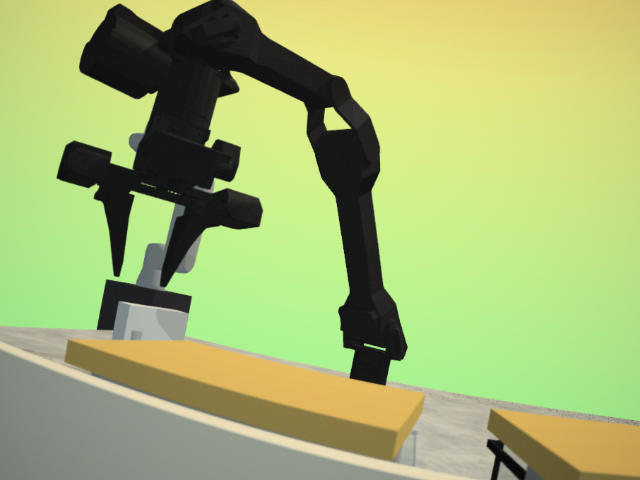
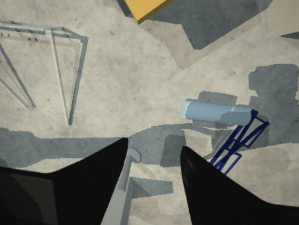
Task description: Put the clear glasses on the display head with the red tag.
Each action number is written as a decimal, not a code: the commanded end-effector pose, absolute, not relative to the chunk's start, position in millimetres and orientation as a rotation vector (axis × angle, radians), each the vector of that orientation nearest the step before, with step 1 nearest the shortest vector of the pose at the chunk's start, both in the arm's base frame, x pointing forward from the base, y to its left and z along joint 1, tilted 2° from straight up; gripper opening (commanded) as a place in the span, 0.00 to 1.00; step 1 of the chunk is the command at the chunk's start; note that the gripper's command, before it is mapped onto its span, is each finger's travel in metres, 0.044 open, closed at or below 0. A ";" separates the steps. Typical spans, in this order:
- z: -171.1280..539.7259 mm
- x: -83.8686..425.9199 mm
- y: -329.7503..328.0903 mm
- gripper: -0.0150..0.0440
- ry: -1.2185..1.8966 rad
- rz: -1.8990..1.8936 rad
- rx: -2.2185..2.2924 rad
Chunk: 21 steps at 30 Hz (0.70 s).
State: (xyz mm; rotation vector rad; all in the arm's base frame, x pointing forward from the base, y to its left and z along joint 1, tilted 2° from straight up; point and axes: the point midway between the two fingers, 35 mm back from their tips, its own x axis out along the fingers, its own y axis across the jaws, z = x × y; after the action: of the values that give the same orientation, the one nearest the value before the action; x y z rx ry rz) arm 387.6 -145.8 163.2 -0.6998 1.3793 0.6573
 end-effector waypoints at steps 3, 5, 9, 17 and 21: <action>163.4 387.9 -146.1 0.59 1.378 0.657 -0.701; 163.4 387.9 -146.1 0.59 1.378 0.657 -0.701; 156.3 384.7 -115.6 0.59 1.316 0.827 -0.878; 125.7 352.8 -25.3 0.59 1.001 1.363 -1.432; 106.6 327.9 12.6 0.59 0.770 1.619 -1.696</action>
State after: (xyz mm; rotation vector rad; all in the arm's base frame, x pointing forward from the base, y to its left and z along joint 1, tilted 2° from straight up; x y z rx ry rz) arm 346.6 -8.8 120.9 -1.5377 0.9083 1.4572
